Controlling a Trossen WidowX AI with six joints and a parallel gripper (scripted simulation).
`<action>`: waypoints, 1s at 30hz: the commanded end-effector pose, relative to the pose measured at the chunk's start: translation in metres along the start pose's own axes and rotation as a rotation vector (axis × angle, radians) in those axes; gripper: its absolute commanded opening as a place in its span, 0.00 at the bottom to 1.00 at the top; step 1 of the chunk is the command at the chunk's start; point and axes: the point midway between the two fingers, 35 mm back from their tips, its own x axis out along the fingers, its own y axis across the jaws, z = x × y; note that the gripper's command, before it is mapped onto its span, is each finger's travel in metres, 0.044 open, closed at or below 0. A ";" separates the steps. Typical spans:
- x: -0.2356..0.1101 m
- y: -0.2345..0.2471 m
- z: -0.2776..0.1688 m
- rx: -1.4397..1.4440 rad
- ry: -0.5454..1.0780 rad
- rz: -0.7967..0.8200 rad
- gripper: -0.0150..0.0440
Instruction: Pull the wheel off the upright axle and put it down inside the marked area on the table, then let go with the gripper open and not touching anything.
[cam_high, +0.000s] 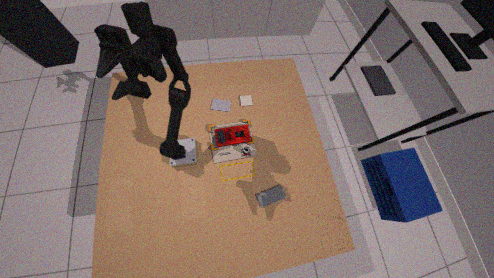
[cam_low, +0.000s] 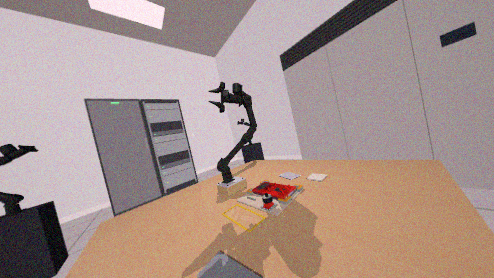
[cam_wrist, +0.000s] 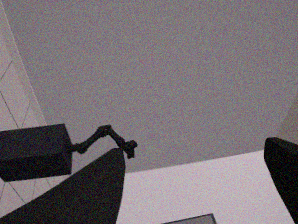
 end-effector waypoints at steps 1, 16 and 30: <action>0.034 0.009 -0.003 0.173 -0.092 0.086 0.76; 0.140 0.058 0.044 0.618 -0.369 0.460 0.76; 0.175 0.130 0.158 0.932 -0.440 1.000 0.76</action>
